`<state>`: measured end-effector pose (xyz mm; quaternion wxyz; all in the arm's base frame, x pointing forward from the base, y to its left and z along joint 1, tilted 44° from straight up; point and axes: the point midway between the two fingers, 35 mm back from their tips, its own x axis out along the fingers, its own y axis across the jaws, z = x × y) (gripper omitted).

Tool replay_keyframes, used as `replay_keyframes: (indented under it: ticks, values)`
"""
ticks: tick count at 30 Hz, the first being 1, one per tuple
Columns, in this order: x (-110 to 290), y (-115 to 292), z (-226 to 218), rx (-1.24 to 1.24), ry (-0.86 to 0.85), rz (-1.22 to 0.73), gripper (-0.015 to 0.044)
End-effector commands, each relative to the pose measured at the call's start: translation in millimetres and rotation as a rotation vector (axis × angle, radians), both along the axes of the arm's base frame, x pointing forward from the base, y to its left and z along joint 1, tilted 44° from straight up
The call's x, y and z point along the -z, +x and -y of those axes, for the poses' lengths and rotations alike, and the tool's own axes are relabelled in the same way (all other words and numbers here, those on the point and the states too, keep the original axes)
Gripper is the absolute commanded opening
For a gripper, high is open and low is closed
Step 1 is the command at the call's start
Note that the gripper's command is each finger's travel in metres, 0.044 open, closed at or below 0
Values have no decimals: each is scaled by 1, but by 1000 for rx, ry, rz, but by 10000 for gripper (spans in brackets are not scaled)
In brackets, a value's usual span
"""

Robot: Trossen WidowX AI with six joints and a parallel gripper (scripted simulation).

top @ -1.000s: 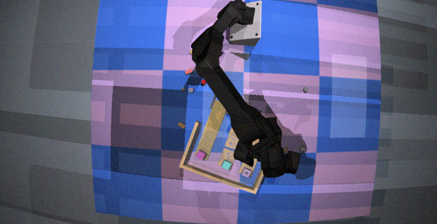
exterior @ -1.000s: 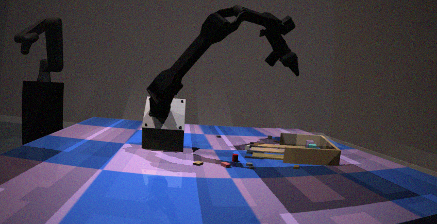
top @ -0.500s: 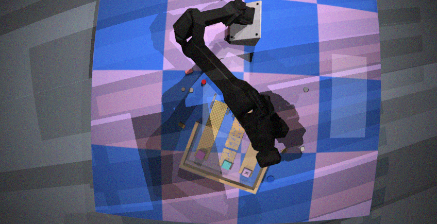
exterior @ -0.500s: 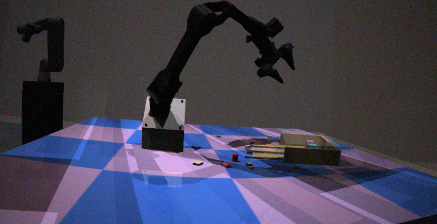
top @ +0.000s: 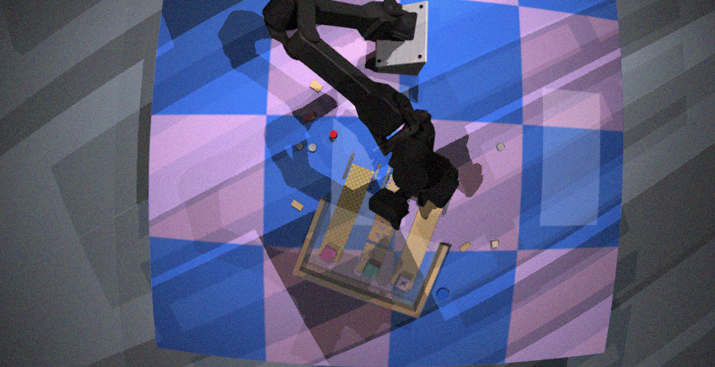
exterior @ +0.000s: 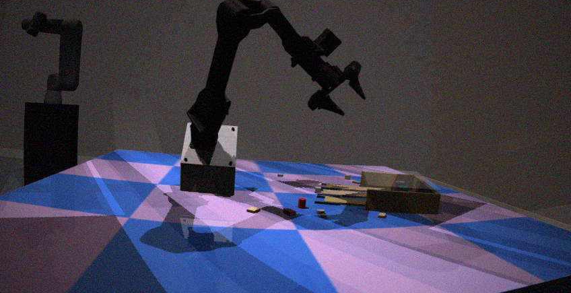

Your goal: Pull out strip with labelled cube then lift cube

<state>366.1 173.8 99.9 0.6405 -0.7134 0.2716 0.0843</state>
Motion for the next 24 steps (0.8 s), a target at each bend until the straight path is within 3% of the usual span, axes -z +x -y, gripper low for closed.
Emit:
replay_keyframes:
  ticks: [1, 7, 24]
  values:
    - [17, -48, 46, 261, 500, 226, 400]
    - [25, -72, 69, 376, 760, 333, 400]
    - [25, -72, 69, 377, 762, 334, 400]
